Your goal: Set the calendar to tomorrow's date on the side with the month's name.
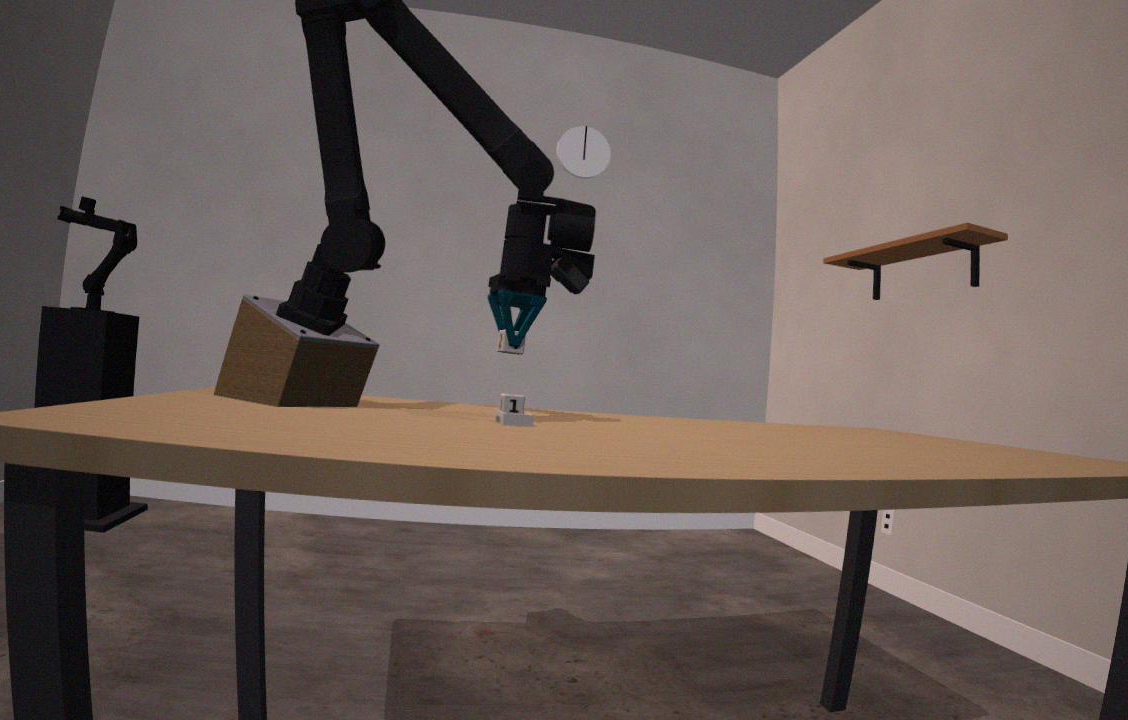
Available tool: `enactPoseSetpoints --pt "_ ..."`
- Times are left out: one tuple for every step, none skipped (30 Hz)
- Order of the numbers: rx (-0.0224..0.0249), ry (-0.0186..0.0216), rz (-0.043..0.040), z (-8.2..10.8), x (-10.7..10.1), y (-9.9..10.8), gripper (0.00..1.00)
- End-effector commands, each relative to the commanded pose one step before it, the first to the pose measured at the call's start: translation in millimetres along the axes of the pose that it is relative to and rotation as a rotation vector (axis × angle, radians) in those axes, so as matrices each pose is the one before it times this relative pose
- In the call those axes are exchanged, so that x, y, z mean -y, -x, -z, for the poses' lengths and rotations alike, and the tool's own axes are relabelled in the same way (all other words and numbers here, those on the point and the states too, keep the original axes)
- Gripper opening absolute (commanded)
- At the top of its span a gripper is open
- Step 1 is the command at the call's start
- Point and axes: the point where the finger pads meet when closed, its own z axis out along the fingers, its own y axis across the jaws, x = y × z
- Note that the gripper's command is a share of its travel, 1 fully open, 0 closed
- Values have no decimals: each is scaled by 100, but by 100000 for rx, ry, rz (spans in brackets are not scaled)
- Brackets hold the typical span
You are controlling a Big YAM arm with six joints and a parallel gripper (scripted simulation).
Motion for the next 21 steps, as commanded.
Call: enactPoseSetpoints --pt "6459 -662 -18726 1589 676 2123 27" --pt "-5 -8 -2752 -1 4 -9 27" --pt "-7 -10 -3483 -1 6 -12 27" --pt "-6 -10 -3142 -1 5 -11 27" --pt "-4 -7 -2293 -1 4 -8 27" --pt "-15 -13 -3871 -3 7 -14 27" --pt "-11 -10 -3110 -3 6 -11 27" --pt "-7 -6 -1866 -2 4 -7 27" --pt "-36 -8 -4206 -9 -1 -18 27" --pt "-27 -7 -3148 -7 0 -14 27" --pt "-11 -3 -1329 -3 0 -6 27" --pt "-93 -24 -4662 -24 -3 -27 27" --pt "0 0 0 0 0 0 27" --pt "0 0 0 0 0 0 27" --pt "-76 -23 -3863 -20 -1 -23 27" --pt "-37 -29 -6331 -10 14 -24 27" --pt "-12 -10 -2110 -3 5 -8 27" --pt "-9 -16 -4004 -2 11 -12 27" --pt "-7 -12 -3130 -2 9 -9 27" --pt "-2 -5 -1132 -1 3 -3 27" --pt "-11 -13 -4883 -2 9 -17 27"
